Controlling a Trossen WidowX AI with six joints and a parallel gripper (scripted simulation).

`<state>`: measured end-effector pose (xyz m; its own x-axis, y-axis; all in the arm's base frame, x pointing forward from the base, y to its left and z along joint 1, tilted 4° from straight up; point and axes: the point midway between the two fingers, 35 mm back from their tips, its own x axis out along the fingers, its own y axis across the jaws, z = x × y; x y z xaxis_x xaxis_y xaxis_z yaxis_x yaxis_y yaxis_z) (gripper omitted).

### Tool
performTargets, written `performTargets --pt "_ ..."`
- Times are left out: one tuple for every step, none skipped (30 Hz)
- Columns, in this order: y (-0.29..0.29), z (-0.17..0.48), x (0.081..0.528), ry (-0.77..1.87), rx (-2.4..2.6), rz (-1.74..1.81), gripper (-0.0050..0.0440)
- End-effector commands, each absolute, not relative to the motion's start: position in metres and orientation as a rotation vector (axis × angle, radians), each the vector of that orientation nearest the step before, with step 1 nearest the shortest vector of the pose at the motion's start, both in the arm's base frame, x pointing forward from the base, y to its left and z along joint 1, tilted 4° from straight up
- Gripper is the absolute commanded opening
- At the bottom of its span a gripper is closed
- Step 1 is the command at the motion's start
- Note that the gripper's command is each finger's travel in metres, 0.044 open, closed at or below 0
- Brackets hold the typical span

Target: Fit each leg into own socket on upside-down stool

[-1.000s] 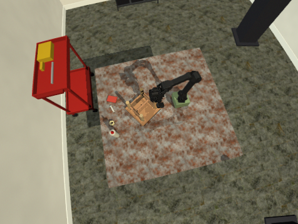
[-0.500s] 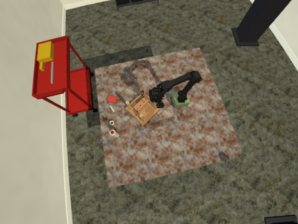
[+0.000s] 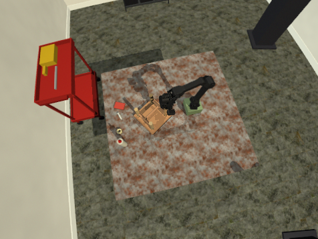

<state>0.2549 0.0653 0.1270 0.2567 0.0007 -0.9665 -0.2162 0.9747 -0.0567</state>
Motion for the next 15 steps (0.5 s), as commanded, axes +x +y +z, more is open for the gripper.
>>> performTargets --pt "0.0640 0.1085 0.2541 1.347 -0.201 0.146 0.0000" --pt "0.0640 0.1084 0.2541 1.347 -0.201 0.146 0.0000" --pt "0.0640 0.1083 0.2541 1.347 -0.201 0.146 0.0000" --pt "0.0640 0.1081 0.2541 1.347 -0.201 0.146 0.0000" --pt "0.0640 0.1080 0.2541 1.347 -0.201 0.146 0.0000" --pt "0.0640 0.1079 0.2541 1.347 -0.201 0.146 0.0000" --pt "0.0639 0.1077 0.2541 1.347 -0.201 0.146 0.0000" --pt "0.0639 0.1076 0.2541 1.347 -0.201 0.146 0.0000" --pt "0.0639 0.1075 0.2541 1.347 -0.201 0.146 0.0000" --pt "0.0639 0.1073 0.2541 1.347 -0.201 0.146 0.0000" --pt "0.0639 0.1072 0.2541 1.347 -0.201 0.146 0.0000" --pt "0.0639 0.1071 0.2541 1.347 -0.201 0.146 0.0000" --pt "0.0639 0.1069 0.2541 1.347 -0.201 0.146 0.0000" --pt "0.0639 0.1069 0.2541 1.347 -0.201 0.146 0.0000" --pt "0.0639 0.1069 0.2541 1.347 -0.201 0.146 0.0000"
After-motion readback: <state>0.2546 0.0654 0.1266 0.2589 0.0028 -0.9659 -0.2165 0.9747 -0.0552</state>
